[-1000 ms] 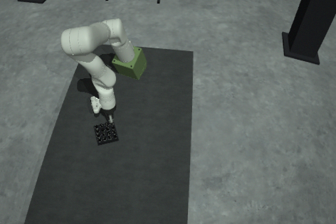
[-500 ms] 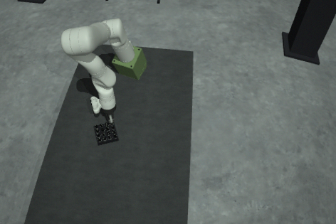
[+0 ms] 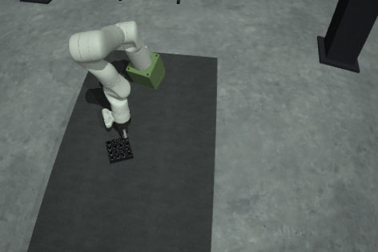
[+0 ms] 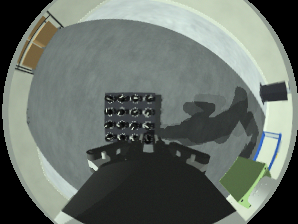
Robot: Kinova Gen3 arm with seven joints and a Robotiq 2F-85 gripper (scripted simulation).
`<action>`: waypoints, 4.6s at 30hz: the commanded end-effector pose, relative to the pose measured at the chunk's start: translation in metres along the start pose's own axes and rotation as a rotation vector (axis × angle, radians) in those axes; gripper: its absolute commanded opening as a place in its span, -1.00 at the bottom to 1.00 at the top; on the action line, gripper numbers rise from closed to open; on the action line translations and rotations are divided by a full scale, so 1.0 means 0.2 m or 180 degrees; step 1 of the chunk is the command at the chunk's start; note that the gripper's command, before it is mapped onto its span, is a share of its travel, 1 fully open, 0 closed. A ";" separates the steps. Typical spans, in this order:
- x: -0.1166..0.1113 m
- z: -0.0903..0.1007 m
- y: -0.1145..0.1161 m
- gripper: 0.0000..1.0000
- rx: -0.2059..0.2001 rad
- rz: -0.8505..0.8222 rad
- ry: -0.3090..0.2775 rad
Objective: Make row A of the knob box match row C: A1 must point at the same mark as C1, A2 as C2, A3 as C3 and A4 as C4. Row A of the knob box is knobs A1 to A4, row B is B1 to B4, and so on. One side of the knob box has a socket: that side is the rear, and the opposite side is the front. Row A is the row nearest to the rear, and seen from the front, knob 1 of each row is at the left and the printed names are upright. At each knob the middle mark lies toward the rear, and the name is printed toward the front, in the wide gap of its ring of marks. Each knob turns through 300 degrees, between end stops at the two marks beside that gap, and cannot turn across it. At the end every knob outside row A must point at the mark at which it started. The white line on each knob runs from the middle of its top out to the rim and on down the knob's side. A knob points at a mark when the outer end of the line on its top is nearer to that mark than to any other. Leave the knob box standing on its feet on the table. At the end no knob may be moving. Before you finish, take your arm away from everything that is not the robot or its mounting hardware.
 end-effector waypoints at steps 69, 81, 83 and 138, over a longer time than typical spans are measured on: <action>0.00 0.25 0.01 1.00 0.0006 0.0037 -0.0010; 0.00 0.35 0.01 1.00 0.0005 0.0036 -0.0010; 0.00 0.37 0.01 1.00 0.0003 0.0036 -0.0010; 0.00 0.69 -0.01 1.00 -0.0008 0.0033 -0.0007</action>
Point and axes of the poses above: the point where the finger pads meet when closed, its own z axis back along the fingers, its own y axis across the jaws, x = y × z, the point moved 8 cm from there along z, back along the fingers, and after that the axes turned 6 degrees about z, right-handed, at the moved point
